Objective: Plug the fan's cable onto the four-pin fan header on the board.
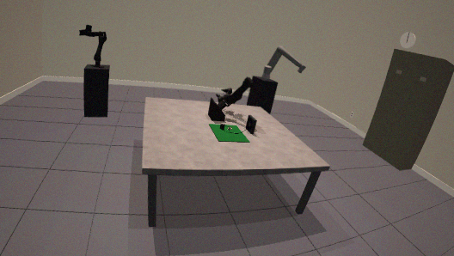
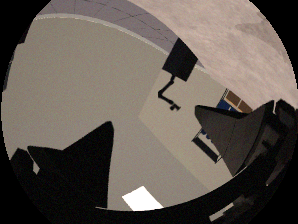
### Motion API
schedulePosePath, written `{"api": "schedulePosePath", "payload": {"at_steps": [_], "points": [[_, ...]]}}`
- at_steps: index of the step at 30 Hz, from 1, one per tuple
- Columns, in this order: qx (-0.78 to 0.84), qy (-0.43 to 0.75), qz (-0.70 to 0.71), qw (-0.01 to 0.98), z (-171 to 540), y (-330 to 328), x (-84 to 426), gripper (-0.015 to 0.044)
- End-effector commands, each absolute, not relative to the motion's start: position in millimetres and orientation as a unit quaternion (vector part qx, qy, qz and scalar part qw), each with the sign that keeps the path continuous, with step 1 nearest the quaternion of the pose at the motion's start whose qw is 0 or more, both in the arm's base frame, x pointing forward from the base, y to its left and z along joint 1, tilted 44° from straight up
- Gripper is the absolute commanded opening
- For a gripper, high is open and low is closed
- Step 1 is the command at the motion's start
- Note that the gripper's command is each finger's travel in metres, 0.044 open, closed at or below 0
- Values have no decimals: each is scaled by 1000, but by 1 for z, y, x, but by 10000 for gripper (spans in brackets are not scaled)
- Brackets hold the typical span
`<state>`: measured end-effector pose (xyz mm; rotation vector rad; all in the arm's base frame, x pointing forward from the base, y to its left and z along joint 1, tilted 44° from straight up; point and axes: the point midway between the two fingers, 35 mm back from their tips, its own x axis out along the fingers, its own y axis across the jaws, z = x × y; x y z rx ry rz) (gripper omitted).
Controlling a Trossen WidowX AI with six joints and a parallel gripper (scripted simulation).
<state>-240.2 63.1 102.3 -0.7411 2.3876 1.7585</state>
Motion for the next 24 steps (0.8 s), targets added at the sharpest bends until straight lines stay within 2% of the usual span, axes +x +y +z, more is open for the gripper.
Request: {"api": "schedulePosePath", "payload": {"at_steps": [1, 7, 24], "points": [[-242, 780, 575, 43, 102, 63, -240, 426], [-224, 775, 587, 58, 105, 78, -240, 440], [-73, 680, 704, 193, 155, 204, -206, 440]]}}
